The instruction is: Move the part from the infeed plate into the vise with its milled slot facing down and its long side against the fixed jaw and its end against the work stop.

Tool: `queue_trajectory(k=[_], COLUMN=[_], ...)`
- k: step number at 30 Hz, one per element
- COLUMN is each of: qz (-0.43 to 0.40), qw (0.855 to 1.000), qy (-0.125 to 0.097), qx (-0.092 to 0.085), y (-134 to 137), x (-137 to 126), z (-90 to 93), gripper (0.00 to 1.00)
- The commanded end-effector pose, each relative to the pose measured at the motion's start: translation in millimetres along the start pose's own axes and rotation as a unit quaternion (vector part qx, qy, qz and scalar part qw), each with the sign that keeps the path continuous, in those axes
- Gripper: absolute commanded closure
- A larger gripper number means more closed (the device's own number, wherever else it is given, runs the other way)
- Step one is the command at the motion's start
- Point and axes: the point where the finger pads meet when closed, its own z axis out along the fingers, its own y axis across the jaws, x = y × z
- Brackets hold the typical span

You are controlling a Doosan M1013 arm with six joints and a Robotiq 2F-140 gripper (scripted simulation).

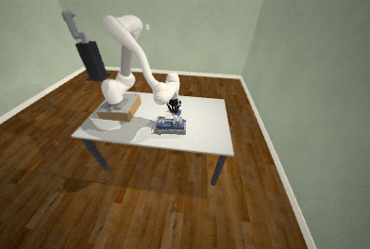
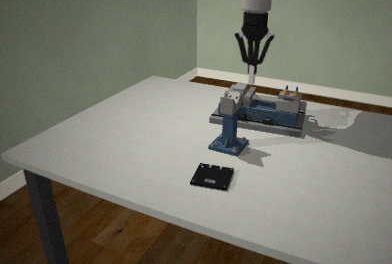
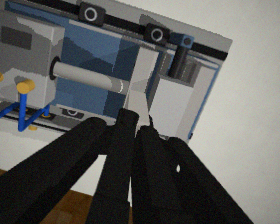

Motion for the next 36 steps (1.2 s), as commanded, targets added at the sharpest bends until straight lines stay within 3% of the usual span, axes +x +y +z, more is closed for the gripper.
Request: queue_trajectory(k=[1,17,36], qz=[-0.003,-0.003,-0.004], qw=[1.000,1.000,1.000], qy=[0.000,0.000,0.000], qx=[-0.002,-0.002,-0.002], y=[1,1,1], x=[-1,-1,-1], z=[-13.2,-39.5,-41.5], gripper=[1.00,1.00,1.00])
